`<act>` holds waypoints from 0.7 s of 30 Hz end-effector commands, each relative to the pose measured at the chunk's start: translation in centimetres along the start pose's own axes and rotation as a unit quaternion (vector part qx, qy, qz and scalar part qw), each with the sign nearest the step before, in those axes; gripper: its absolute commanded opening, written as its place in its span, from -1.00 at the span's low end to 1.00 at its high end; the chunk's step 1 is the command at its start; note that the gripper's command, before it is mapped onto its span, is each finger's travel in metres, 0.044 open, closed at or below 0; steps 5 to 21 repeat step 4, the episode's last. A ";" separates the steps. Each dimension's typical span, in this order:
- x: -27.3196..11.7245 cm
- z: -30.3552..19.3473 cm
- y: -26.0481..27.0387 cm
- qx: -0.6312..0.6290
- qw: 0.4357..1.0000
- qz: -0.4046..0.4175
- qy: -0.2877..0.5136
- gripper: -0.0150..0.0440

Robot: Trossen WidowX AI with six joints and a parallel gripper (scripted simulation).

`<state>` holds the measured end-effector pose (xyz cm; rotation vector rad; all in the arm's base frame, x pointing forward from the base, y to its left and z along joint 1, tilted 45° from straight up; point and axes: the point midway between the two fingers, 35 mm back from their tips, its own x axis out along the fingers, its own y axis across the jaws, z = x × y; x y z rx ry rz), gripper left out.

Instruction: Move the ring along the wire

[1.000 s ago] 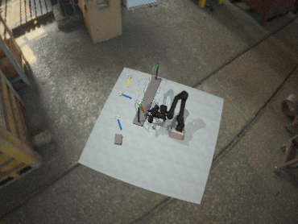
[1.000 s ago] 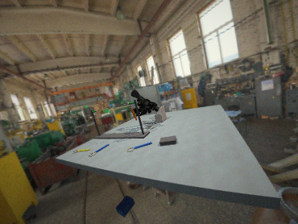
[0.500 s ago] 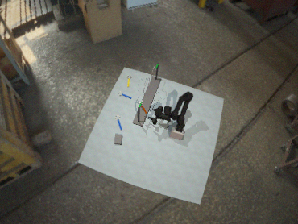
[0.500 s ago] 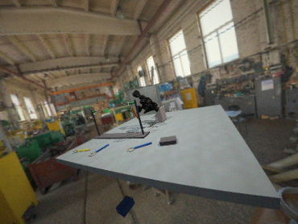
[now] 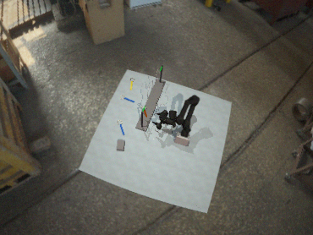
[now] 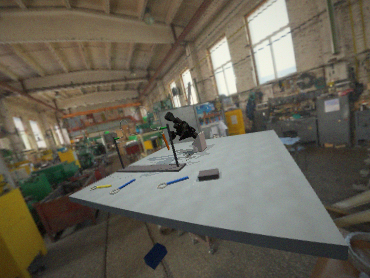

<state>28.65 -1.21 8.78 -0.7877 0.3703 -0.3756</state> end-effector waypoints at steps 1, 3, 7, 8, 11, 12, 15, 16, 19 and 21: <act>0.0 -0.1 0.0 0.001 1.000 -0.001 0.002 1.00; 0.0 -0.1 0.0 0.001 1.000 -0.001 0.002 1.00; 0.0 -0.1 0.0 0.001 1.000 -0.001 0.002 1.00; 0.0 -0.1 0.0 0.001 1.000 -0.001 0.002 1.00; 0.0 -0.1 0.0 0.001 1.000 -0.001 0.002 1.00; 0.0 -0.1 0.0 0.001 1.000 -0.001 0.002 1.00; 0.0 -0.1 0.0 0.001 1.000 -0.001 0.002 1.00; 0.0 -0.1 0.0 0.001 1.000 -0.001 0.002 1.00; 0.0 -0.1 0.0 0.001 1.000 -0.001 0.002 1.00; 0.0 -0.1 0.0 0.001 1.000 -0.001 0.002 1.00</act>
